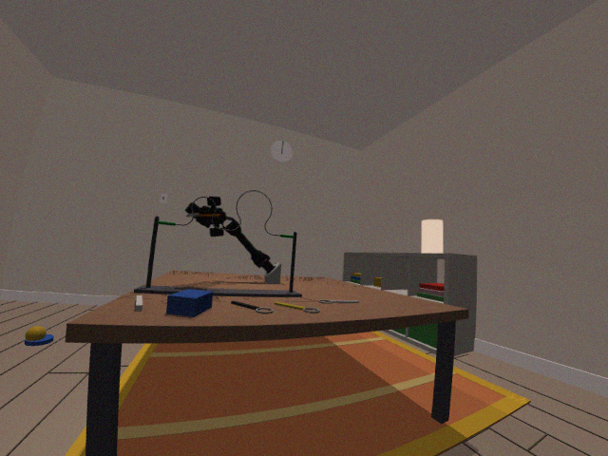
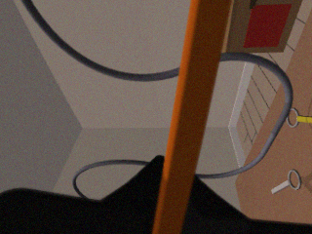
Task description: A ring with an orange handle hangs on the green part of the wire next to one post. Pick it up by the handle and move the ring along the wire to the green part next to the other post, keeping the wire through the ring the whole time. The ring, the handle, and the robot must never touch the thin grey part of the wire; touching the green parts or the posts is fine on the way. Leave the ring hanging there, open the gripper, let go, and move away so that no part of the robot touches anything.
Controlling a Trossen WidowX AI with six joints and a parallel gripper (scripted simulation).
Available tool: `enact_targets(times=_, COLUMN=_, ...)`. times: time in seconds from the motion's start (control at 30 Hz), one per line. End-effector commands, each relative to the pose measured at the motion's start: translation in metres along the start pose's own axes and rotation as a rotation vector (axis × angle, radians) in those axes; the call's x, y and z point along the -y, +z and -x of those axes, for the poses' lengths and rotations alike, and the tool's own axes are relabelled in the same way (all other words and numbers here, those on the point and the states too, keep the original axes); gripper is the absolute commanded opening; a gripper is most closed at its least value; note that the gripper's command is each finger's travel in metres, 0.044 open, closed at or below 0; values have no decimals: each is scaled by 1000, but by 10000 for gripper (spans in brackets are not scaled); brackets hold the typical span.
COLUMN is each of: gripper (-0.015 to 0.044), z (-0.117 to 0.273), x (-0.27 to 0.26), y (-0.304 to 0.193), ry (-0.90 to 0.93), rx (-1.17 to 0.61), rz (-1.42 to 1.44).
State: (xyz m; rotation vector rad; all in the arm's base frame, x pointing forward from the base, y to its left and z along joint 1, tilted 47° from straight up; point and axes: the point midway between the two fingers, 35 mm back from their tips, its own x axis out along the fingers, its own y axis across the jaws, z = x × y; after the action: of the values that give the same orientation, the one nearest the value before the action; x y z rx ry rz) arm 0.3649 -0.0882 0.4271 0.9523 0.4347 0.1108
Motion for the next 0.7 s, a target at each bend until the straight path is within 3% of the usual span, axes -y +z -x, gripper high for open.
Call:
enact_targets(times=0.0, gripper=-150, z=1, x=-9, y=0, ry=22, rx=-1, rz=-12)
enact_targets(times=0.67, gripper=-150, z=3, x=-21, y=3, ry=-5, rx=-1, rz=26)
